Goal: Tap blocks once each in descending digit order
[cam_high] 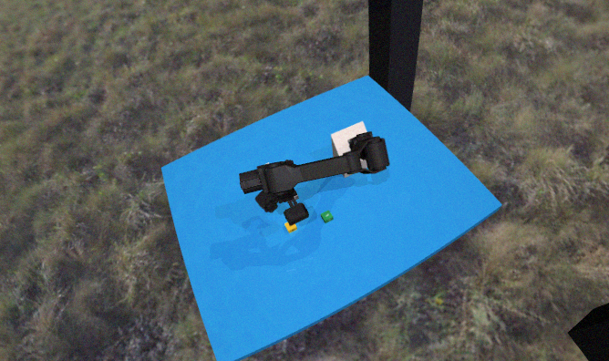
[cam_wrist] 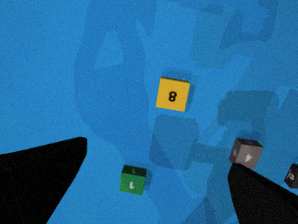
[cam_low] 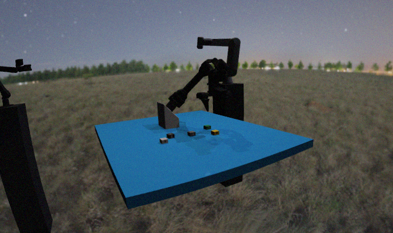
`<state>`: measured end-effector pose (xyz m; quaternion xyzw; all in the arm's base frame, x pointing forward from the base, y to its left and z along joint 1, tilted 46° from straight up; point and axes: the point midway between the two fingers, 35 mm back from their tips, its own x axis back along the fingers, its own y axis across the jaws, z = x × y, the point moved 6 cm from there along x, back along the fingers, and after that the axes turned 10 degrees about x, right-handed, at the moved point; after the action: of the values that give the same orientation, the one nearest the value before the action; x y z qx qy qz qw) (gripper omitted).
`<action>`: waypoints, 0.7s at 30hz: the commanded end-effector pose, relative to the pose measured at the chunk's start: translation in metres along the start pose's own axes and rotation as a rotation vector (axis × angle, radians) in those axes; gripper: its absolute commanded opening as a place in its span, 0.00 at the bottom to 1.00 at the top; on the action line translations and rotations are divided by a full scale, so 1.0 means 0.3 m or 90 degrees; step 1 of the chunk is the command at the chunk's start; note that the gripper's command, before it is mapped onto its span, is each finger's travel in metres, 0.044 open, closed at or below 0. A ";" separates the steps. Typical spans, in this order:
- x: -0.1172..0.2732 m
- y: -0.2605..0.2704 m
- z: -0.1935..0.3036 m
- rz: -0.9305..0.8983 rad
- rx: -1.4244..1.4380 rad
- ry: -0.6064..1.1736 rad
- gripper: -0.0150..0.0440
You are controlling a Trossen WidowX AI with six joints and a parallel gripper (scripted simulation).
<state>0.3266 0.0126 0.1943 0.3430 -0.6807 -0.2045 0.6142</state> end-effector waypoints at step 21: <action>0.003 -0.055 -0.042 0.004 0.001 -0.005 0.93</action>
<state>0.3376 0.0107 0.1927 0.3431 -0.6826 -0.2036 0.6123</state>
